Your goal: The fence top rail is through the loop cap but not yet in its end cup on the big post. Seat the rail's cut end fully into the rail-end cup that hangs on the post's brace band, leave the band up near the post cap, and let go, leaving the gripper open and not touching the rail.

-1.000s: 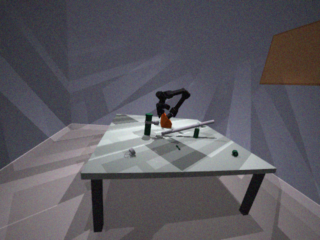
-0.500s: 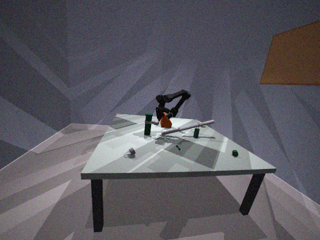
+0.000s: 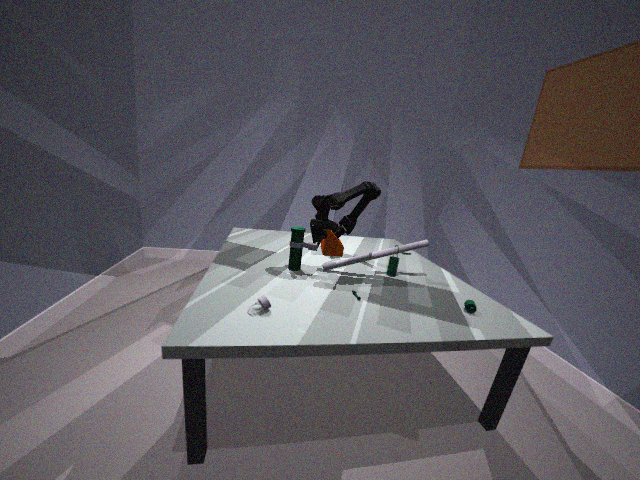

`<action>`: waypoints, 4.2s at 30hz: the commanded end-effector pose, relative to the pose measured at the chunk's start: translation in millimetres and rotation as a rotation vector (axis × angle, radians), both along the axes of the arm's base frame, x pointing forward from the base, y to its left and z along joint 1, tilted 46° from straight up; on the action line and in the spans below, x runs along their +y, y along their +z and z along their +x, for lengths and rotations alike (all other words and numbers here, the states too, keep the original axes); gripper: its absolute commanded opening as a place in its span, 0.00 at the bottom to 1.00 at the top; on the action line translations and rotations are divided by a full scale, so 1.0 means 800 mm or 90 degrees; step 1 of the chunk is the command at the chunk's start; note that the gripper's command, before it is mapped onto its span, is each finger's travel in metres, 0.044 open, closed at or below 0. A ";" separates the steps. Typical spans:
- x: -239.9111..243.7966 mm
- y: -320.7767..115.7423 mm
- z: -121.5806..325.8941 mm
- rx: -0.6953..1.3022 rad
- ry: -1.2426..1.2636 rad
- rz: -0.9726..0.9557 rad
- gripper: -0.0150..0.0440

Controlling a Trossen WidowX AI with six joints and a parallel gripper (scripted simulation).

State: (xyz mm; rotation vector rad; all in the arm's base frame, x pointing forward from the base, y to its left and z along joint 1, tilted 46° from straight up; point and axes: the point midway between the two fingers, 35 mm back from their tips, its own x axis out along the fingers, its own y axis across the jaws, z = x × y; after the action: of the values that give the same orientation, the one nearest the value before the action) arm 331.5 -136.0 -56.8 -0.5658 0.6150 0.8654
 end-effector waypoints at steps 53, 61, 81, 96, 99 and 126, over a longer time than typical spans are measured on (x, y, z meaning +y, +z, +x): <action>0.029 -0.032 0.009 -0.040 0.041 0.002 0.25; 0.030 -0.031 0.004 -0.061 0.062 0.001 0.25; 0.031 -0.031 -0.009 -0.110 0.110 -0.001 0.25; 0.031 -0.032 -0.019 -0.150 0.149 -0.002 0.25; 0.030 -0.032 -0.021 -0.157 0.157 -0.002 0.25; 0.031 -0.031 -0.017 -0.145 0.143 0.001 0.39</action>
State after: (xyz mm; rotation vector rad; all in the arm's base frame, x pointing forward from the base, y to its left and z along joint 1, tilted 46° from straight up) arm 317.8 -111.0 -81.3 -0.7291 0.3481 0.9952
